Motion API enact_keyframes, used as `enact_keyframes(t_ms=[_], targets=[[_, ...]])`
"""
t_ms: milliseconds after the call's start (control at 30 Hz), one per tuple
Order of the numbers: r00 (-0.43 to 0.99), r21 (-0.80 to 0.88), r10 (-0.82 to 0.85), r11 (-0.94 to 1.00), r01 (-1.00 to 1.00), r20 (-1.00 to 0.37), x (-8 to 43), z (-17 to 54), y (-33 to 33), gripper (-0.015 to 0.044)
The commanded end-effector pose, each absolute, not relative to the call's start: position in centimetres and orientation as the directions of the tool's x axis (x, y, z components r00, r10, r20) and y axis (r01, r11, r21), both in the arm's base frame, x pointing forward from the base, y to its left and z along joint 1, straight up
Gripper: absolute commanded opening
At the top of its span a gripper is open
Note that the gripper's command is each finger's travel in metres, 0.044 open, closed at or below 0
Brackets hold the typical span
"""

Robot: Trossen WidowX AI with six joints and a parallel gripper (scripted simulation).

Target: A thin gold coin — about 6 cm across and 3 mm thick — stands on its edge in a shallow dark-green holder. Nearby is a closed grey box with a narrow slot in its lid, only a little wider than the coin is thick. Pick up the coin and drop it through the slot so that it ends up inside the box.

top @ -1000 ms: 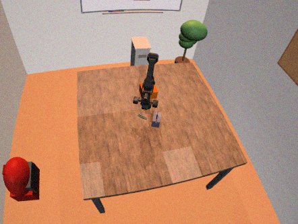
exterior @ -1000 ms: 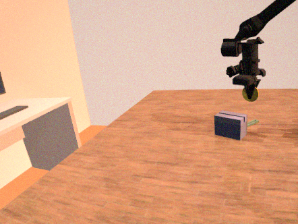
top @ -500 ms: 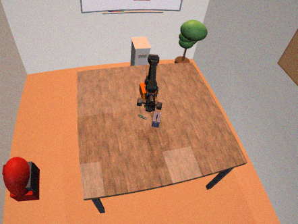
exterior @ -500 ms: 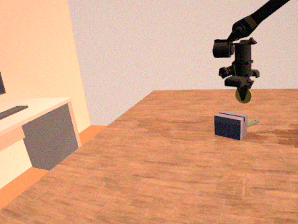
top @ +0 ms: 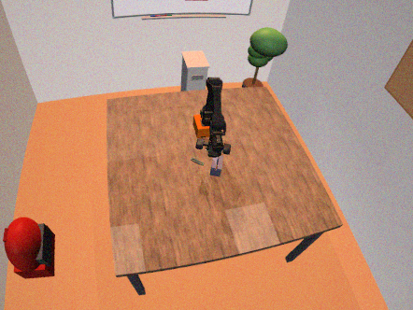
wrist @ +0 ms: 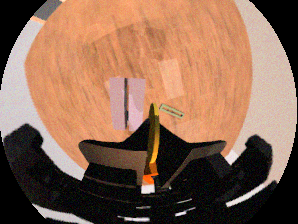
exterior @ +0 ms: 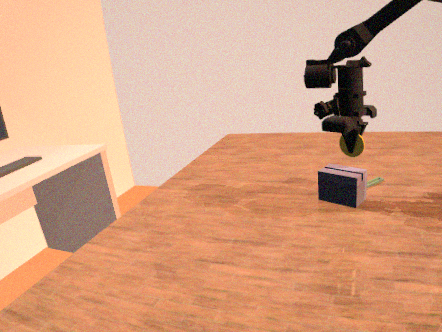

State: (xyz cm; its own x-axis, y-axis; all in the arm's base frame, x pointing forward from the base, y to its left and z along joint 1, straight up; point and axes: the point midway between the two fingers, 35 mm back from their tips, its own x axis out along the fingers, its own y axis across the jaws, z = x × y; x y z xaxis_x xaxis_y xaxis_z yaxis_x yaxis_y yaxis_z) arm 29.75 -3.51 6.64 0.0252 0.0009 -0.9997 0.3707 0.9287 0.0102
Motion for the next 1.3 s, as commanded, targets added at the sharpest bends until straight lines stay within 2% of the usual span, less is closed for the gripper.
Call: enact_keyframes(t_ms=[0, 433, 1267], targets=[[0.023, 0.008, 0.0, 0.927, 0.375, -1.0, 30.3, 6.6, -2.9, 0.0], [0.024, 0.011, 0.003, 0.929, 0.371, -1.0, 31.7, 6.6, 0.0, 0.0], [0.027, 0.013, 0.003, 0.929, 0.369, -1.0, 31.7, 6.5, 0.0, 0.0]])
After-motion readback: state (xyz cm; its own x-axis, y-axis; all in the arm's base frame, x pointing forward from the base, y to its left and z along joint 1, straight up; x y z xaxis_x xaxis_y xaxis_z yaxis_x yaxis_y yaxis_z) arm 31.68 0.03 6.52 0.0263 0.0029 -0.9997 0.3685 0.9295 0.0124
